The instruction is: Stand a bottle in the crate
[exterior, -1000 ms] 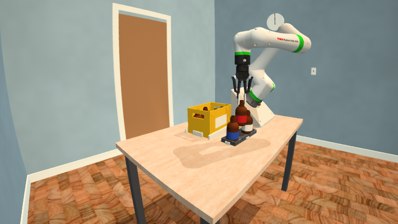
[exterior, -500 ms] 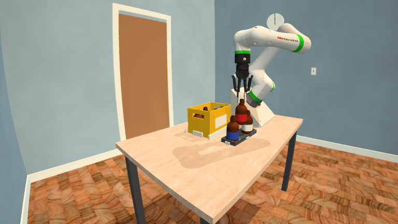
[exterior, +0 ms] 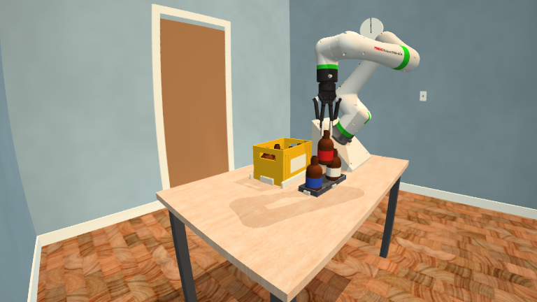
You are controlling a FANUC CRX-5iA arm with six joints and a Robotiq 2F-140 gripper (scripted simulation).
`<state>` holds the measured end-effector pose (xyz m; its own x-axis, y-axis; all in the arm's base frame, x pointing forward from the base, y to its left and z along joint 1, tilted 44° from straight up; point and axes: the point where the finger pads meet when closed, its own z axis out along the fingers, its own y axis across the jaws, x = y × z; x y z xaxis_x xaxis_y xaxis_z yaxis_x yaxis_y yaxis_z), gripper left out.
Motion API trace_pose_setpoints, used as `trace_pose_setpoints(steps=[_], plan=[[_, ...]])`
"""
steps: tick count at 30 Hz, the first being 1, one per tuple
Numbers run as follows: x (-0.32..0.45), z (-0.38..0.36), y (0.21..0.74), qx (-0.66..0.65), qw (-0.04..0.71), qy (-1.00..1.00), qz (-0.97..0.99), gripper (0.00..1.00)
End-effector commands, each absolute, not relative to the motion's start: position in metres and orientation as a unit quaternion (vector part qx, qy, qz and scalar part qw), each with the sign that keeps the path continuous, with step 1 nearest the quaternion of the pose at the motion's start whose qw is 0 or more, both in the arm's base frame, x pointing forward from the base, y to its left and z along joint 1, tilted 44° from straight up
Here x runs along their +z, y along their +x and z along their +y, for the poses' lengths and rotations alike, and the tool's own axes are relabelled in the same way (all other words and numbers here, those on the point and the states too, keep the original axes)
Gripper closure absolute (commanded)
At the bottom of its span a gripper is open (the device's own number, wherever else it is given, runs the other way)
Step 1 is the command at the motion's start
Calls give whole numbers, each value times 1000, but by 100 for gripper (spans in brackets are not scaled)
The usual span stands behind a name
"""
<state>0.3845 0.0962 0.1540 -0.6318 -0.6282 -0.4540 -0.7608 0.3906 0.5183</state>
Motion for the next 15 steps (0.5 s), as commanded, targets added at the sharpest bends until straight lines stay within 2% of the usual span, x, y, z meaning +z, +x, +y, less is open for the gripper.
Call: trace_pose_setpoints(steps=[1,15], plan=[[158,93,385,359,92,-419,829,100],[165,86,387,359,92,-419,829,100]])
